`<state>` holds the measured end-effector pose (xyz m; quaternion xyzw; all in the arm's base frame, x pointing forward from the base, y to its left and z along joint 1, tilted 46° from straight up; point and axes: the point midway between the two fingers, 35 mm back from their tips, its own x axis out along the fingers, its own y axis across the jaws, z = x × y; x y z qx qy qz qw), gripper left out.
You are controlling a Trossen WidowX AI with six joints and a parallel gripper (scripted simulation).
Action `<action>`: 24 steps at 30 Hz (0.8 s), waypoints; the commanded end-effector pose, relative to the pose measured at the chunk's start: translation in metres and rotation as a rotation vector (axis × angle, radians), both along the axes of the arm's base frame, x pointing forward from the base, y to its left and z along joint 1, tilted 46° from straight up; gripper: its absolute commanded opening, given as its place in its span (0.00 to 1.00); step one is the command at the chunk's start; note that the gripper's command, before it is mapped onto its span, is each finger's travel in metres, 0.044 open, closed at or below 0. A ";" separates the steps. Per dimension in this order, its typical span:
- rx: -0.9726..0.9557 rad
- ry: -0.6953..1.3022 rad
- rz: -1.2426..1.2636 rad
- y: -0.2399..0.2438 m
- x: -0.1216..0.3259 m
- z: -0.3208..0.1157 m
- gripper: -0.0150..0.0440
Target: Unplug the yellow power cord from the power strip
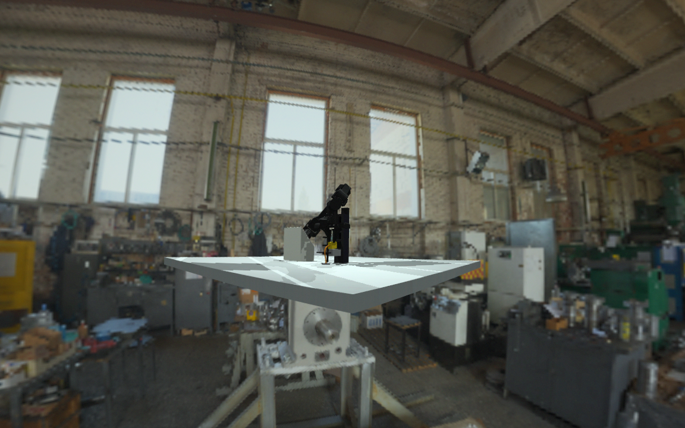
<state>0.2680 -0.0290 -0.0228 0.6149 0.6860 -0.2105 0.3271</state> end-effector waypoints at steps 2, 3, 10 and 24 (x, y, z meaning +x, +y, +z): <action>-0.001 -0.002 0.000 -0.004 0.002 -0.003 0.25; -0.001 -0.002 0.000 -0.005 0.002 -0.004 0.25; -0.002 -0.002 0.000 -0.013 0.005 -0.011 0.25; -0.003 -0.001 -0.002 -0.030 0.010 -0.025 0.25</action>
